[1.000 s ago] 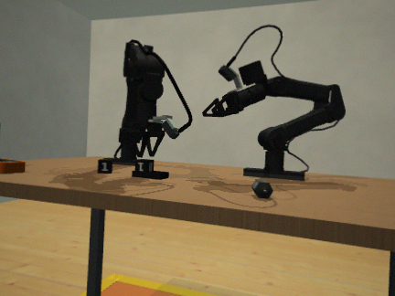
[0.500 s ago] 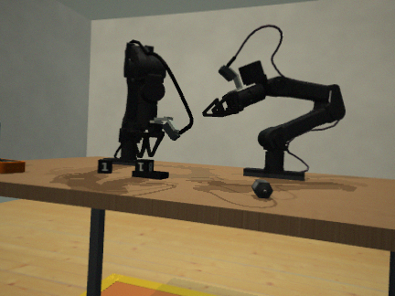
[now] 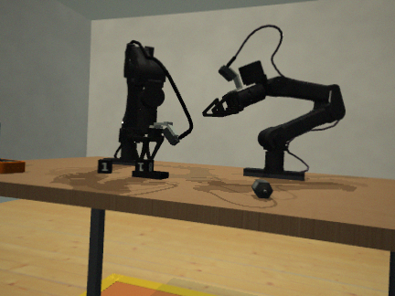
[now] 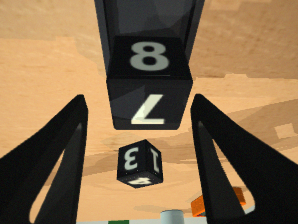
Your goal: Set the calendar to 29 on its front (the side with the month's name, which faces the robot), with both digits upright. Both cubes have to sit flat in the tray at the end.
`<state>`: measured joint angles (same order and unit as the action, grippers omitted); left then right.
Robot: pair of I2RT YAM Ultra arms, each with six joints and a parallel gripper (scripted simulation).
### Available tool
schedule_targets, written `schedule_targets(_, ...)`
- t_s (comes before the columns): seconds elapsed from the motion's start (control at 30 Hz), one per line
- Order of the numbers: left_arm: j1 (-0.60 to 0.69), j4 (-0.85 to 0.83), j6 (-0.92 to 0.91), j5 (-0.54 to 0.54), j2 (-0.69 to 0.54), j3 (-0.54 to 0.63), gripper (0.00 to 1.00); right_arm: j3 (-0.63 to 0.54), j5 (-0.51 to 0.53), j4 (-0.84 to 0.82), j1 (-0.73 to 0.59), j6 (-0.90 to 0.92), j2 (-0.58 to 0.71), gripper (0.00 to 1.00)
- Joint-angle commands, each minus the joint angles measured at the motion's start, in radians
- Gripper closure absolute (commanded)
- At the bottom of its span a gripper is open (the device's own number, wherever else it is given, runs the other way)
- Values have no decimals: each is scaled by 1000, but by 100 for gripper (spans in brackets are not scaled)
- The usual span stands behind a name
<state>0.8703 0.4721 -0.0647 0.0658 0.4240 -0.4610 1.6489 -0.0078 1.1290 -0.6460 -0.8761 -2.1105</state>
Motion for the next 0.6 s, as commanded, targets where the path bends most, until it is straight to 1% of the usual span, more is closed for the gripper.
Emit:
schedule_targets(0.0, -4, -3, -2, 8, -10, -32, 0, -17, 8, -45, 11, -8, 7, 36)
schedule_targets(0.37, -4, -3, -2, 8, -10, -32, 0, -51, 8, -93, 11, -8, -12, 36)
schedule_targets(0.57, -4, -3, -2, 8, -10, -32, 0, -42, 8, -94, 11, -8, -3, 36)
